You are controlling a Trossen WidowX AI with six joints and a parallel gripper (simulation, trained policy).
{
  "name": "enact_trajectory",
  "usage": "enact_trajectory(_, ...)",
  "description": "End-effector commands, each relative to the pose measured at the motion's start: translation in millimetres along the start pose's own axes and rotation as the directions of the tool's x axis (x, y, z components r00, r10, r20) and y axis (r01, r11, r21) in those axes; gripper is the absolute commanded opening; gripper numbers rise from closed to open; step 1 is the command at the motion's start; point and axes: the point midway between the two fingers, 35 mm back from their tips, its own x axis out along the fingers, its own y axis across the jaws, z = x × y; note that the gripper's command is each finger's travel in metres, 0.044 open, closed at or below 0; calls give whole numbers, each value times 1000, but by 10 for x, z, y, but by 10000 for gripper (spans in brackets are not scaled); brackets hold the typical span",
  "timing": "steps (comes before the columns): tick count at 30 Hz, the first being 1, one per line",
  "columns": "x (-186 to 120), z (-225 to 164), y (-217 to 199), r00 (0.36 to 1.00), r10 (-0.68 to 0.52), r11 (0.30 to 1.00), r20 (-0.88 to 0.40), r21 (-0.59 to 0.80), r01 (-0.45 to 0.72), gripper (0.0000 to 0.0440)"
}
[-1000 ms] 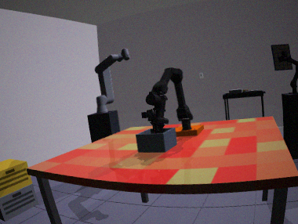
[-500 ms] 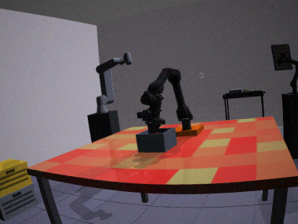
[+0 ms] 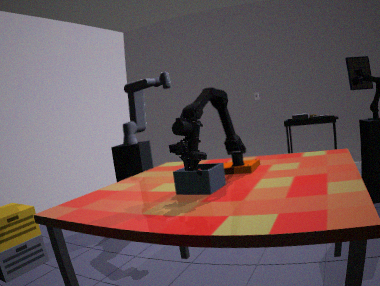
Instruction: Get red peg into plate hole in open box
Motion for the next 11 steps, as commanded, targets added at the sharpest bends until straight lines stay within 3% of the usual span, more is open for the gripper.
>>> enact_trajectory(1,30,177,-38,1000,-4,1000,21,11,4,112)
enact_trajectory(11,37,411,-151,999,-23,1000,26,0,23,96)
